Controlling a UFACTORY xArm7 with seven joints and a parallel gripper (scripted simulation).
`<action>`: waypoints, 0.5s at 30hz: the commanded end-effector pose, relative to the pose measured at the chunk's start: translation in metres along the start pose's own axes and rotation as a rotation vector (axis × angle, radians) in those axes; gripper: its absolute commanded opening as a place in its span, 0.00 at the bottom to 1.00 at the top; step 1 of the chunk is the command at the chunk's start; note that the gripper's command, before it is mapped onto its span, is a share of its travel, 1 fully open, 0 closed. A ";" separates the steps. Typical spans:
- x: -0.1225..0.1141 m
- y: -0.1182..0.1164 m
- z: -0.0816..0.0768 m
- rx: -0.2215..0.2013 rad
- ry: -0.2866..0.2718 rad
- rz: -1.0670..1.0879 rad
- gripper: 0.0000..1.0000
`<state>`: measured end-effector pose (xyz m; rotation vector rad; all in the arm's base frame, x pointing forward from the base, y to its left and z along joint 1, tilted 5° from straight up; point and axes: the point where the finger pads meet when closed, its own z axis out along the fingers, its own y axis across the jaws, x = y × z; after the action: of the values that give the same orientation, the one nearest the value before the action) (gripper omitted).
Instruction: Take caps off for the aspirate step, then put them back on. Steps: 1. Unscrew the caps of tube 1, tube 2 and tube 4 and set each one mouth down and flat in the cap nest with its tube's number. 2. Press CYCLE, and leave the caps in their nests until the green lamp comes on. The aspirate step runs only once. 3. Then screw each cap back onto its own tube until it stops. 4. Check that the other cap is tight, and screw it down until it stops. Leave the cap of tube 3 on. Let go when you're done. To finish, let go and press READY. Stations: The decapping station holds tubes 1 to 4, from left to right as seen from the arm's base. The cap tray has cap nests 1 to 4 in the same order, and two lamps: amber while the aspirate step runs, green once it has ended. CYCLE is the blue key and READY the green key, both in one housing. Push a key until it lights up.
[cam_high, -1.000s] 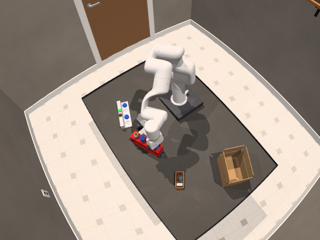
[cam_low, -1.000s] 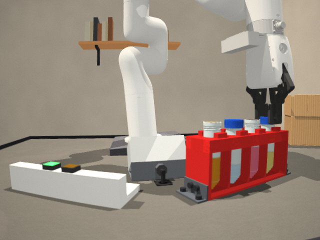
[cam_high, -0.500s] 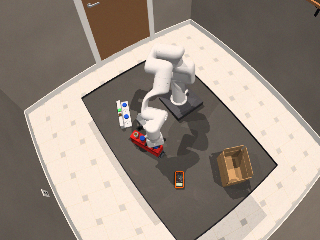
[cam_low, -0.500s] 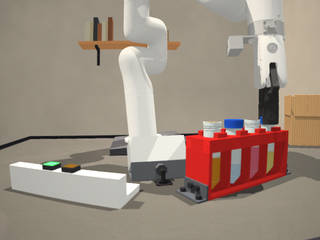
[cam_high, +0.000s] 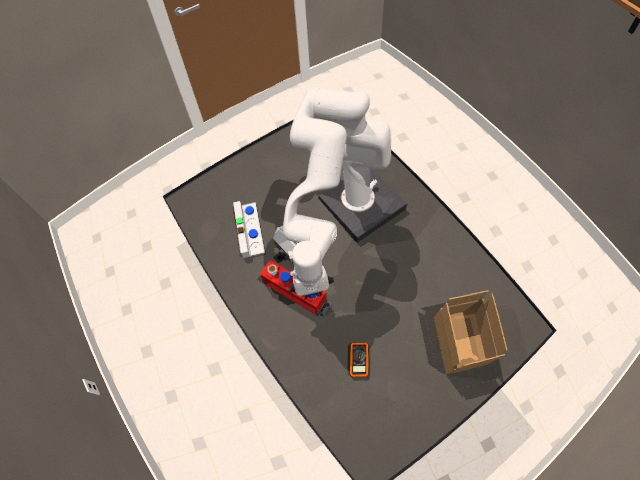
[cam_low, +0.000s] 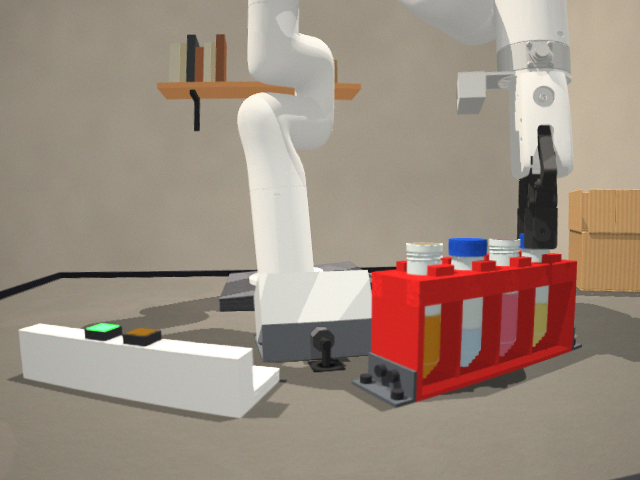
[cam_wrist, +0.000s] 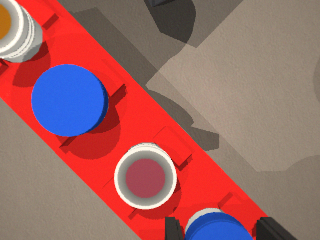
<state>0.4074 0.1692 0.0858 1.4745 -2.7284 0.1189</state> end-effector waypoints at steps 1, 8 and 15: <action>-0.001 -0.001 -0.003 0.003 -0.004 -0.166 0.46; -0.001 -0.001 -0.003 0.005 -0.003 -0.408 0.46; -0.001 -0.001 -0.003 0.006 -0.002 -0.769 0.46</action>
<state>0.4074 0.1693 0.0864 2.1255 -2.2247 0.1478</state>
